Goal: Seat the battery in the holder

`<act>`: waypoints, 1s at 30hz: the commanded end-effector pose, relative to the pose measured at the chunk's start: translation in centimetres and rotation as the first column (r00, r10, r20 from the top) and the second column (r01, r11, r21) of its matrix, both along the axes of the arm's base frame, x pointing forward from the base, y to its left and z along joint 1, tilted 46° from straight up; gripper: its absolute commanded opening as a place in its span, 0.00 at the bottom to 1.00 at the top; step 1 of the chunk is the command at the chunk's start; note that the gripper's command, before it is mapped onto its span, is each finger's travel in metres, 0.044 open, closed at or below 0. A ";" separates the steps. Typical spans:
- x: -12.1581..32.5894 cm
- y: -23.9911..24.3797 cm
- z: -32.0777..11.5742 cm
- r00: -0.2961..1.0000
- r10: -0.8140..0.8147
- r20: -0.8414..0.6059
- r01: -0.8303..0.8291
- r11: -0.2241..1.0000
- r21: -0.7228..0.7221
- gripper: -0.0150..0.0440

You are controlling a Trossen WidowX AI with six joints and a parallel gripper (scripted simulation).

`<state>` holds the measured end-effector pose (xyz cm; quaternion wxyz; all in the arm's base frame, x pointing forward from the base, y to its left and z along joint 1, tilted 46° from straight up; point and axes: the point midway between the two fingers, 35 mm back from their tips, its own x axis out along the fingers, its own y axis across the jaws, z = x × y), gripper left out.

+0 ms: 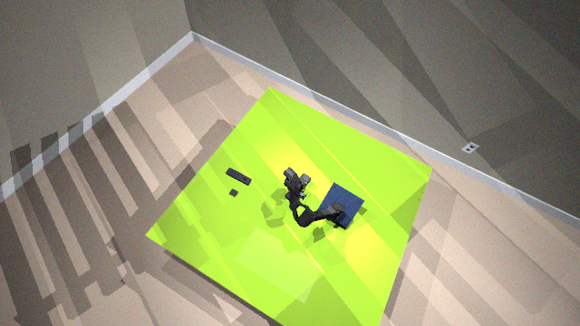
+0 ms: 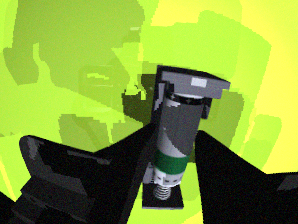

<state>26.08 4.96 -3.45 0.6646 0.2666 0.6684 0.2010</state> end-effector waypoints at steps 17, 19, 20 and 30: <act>-0.2 -1.0 0.9 1.000 -0.004 -0.011 0.004 1.000 0.005 0.60; -0.1 -2.0 1.7 1.000 -0.003 -0.009 0.003 1.000 0.002 0.69; 0.0 -2.7 2.3 1.000 -0.003 -0.008 0.003 1.000 0.000 0.73; -0.5 -6.5 6.0 1.000 0.000 -0.001 0.000 1.000 -0.004 1.00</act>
